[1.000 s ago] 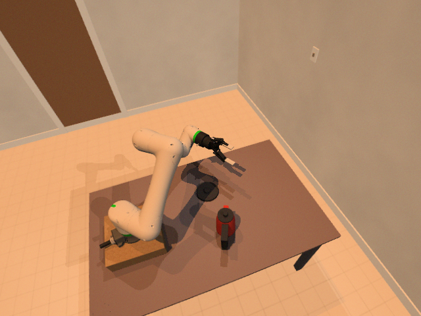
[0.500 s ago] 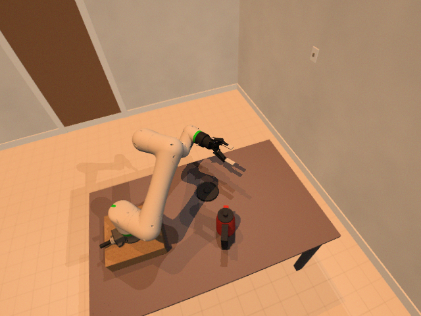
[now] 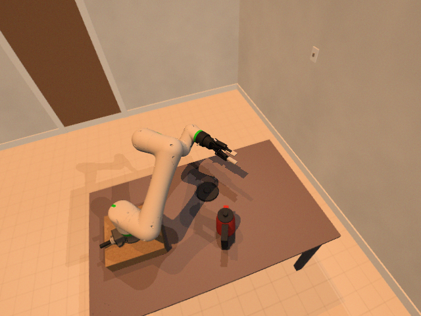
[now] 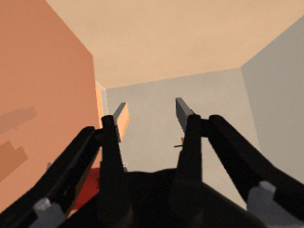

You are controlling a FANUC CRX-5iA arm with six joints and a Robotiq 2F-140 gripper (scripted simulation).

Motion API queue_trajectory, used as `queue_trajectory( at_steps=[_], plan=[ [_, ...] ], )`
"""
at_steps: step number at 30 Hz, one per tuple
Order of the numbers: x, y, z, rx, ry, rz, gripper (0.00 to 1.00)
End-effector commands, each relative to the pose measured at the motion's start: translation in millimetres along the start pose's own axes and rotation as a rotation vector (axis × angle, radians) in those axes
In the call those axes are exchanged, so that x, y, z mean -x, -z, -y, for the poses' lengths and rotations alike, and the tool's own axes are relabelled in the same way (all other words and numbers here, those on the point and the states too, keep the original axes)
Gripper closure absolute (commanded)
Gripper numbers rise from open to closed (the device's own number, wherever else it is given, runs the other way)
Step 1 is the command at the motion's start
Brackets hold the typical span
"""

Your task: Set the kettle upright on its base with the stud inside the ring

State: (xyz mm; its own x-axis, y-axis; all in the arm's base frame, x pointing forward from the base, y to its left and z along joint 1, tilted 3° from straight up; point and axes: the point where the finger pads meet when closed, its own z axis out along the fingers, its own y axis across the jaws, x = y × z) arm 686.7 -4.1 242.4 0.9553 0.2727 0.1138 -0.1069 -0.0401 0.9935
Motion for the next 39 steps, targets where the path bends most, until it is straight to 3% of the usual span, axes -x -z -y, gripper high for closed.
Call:
queue_trajectory(
  at_steps=[1,8,13,19,21,28,36,38,39],
  plan=[
    [9.7,-10.1,-3.6,-0.031,0.002,0.038,0.53],
    [31.0,-29.1,-9.2,-0.104,0.005,0.116,0.53],
    [61.1,-49.7,-13.6,-0.216,0.008,0.215,0.53],
    [103.4,-66.9,-14.3,-0.405,0.006,0.336,0.53],
    [103.4,-66.9,-14.3,-0.405,0.006,0.336,0.53],
    [147.8,-65.0,-10.0,-0.683,-0.008,0.438,0.53],
    [175.6,-33.6,-9.7,-1.02,-0.042,0.466,0.53],
    [175.6,-33.6,-9.7,-1.02,-0.042,0.466,0.53],
    [177.2,-28.4,-10.6,-1.06,-0.048,0.462,0.53]
  ],
)
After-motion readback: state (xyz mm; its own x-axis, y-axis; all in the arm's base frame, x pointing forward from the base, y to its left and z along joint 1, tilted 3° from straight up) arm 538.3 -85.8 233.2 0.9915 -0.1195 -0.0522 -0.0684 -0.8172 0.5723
